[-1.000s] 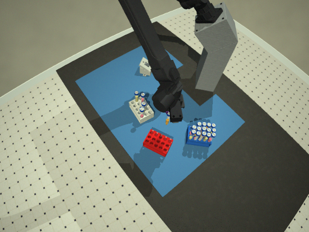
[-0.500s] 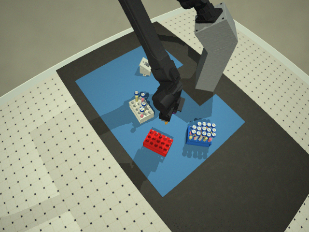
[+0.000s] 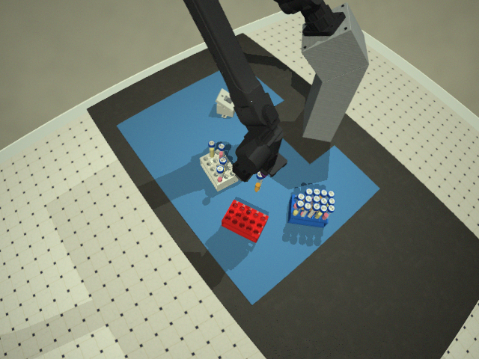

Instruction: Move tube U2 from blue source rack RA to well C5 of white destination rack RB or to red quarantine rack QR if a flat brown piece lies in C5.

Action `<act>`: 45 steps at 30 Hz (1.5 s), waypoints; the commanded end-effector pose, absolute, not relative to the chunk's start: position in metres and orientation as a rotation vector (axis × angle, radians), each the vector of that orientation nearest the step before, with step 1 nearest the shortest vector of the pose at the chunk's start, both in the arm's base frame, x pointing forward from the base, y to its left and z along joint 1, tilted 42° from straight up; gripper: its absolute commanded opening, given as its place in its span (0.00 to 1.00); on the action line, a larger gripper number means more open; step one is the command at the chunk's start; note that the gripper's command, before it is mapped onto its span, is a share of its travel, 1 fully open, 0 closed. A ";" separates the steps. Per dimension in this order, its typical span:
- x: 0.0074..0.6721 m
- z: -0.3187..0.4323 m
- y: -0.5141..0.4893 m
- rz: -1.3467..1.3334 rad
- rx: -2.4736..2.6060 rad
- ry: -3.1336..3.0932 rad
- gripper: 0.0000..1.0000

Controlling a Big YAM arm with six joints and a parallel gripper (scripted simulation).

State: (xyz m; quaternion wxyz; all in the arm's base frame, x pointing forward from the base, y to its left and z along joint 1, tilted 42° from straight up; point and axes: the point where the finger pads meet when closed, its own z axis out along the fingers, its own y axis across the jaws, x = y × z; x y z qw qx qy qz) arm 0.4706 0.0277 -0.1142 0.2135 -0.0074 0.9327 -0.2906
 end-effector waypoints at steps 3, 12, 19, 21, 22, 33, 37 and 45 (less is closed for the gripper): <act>0.471 -0.110 0.037 -0.718 0.231 2.534 0.00; 0.471 -0.110 0.037 -0.613 0.555 2.440 0.00; 0.474 -0.123 0.053 -0.619 0.540 2.446 0.00; 0.475 -0.126 0.059 -0.619 0.540 2.445 0.00; 0.475 -0.128 0.061 -0.619 0.540 2.445 0.00; 0.486 -0.131 0.091 -0.595 0.548 2.426 0.00; 0.488 -0.140 0.087 -0.614 0.561 2.437 0.00; 0.499 -0.138 0.099 -0.609 0.546 2.438 0.00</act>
